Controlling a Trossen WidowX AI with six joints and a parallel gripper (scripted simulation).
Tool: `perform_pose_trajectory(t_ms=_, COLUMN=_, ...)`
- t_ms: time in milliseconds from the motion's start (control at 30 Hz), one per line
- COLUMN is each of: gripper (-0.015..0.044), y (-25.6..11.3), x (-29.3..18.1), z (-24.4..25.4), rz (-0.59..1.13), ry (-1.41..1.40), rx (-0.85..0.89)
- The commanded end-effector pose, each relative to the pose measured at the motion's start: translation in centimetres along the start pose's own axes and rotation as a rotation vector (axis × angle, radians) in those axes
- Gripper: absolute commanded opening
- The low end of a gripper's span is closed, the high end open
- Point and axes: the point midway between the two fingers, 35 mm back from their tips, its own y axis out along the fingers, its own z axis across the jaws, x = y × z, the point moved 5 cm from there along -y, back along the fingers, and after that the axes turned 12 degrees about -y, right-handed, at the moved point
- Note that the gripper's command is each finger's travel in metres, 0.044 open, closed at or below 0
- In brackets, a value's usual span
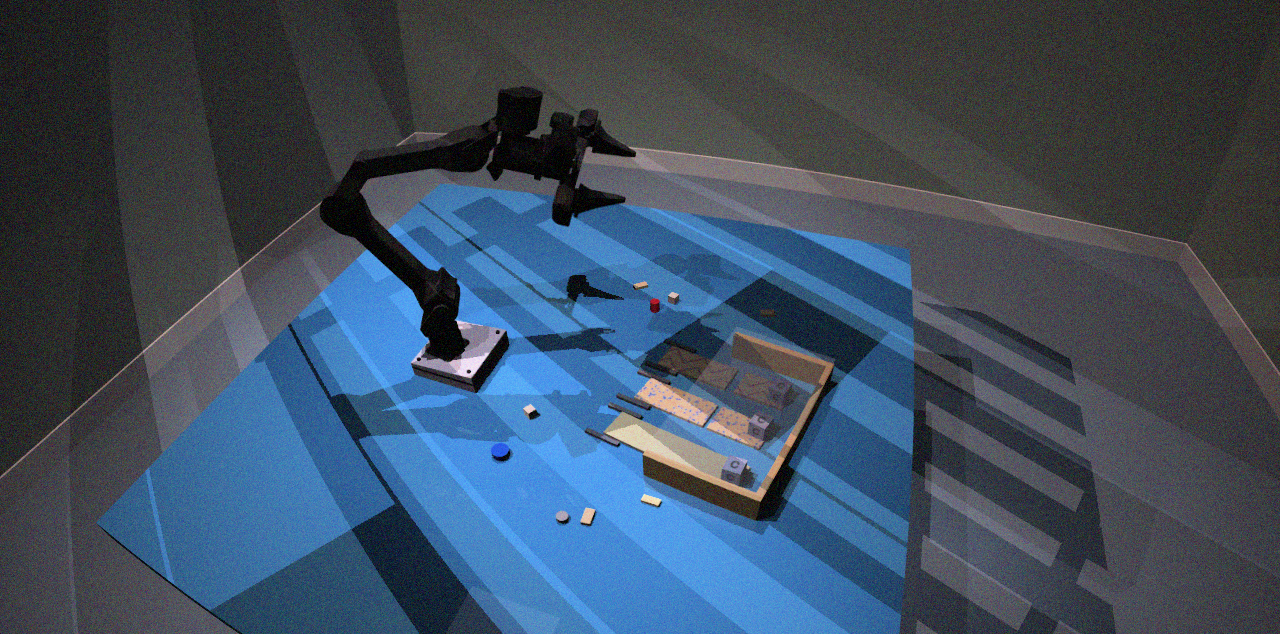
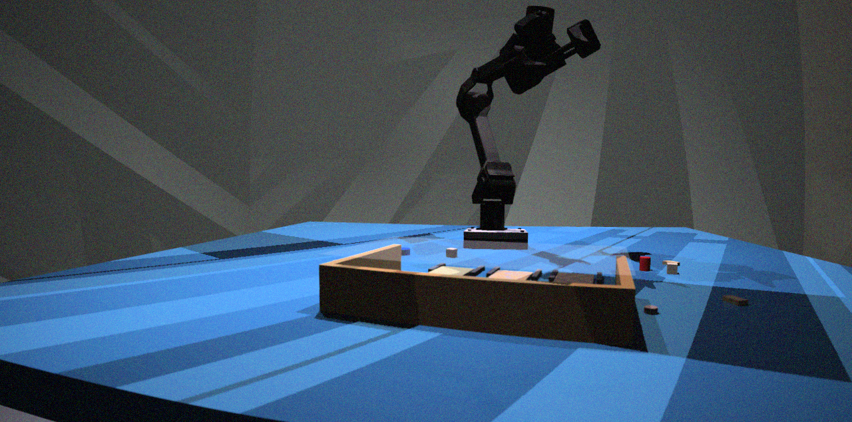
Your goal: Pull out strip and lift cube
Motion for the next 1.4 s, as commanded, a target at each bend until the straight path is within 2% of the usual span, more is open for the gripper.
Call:
perform_pose_trajectory(t_ms=0, gripper=0.0400, y=2.3, x=-3.3, z=-5.4, rz=0.138, ry=-0.219, rx=-0.113)
perform_pose_trajectory(t_ms=267, gripper=0.0400, y=3.0, x=-8.0, z=-13.6, rz=0.365, ry=-0.465, rx=-0.204)
perform_pose_trajectory(t_ms=1000, gripper=0.0400, y=3.0, x=-8.1, z=-13.7, rz=0.368, ry=-0.468, rx=-0.205)
perform_pose_trajectory(t_ms=1100, gripper=0.0321, y=3.9, x=-8.0, z=-14.2, rz=0.439, ry=-0.442, rx=-0.222)
perform_pose_trajectory(t_ms=1367, gripper=0.0111, y=8.5, x=-8.6, z=-18.1, rz=0.818, ry=-0.285, rx=-0.314)
